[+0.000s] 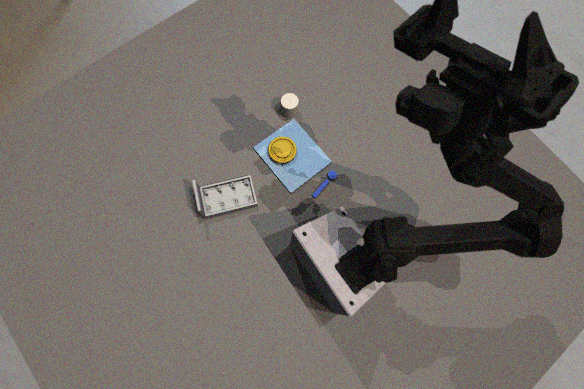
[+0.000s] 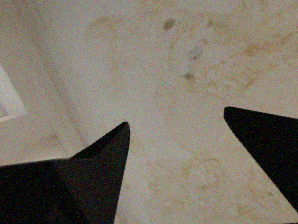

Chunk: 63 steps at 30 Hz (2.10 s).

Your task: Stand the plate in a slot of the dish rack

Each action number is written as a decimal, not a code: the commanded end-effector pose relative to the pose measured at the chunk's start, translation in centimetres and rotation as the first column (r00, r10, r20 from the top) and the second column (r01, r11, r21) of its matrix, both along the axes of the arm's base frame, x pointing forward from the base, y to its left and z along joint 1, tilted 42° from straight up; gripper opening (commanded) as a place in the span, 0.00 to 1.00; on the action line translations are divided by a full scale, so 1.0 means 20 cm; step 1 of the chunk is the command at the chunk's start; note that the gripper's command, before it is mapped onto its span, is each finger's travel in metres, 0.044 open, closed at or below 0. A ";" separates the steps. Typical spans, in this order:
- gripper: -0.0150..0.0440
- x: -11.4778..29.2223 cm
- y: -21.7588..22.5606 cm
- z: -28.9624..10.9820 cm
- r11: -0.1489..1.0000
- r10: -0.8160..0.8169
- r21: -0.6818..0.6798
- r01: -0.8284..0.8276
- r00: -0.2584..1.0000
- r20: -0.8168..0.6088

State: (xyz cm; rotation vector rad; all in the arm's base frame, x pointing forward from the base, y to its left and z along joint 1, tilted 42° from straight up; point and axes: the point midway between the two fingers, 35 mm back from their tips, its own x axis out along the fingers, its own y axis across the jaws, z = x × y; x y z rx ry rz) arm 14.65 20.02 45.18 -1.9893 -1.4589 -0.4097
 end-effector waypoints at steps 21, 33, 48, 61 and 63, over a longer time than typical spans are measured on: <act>0.93 0.55 0.04 -0.34 0.995 -0.066 0.020 0.099 0.790 -0.609; 0.93 0.83 -0.05 -0.61 0.967 -0.089 0.049 0.250 0.512 -0.854; 0.93 1.07 -0.23 -0.95 0.870 -0.051 0.031 0.492 0.153 -0.987; 0.93 1.20 -0.44 -1.27 0.691 0.077 -0.049 0.721 -0.141 -0.987; 0.93 1.22 -0.48 -1.32 0.654 0.102 -0.068 0.754 -0.177 -0.979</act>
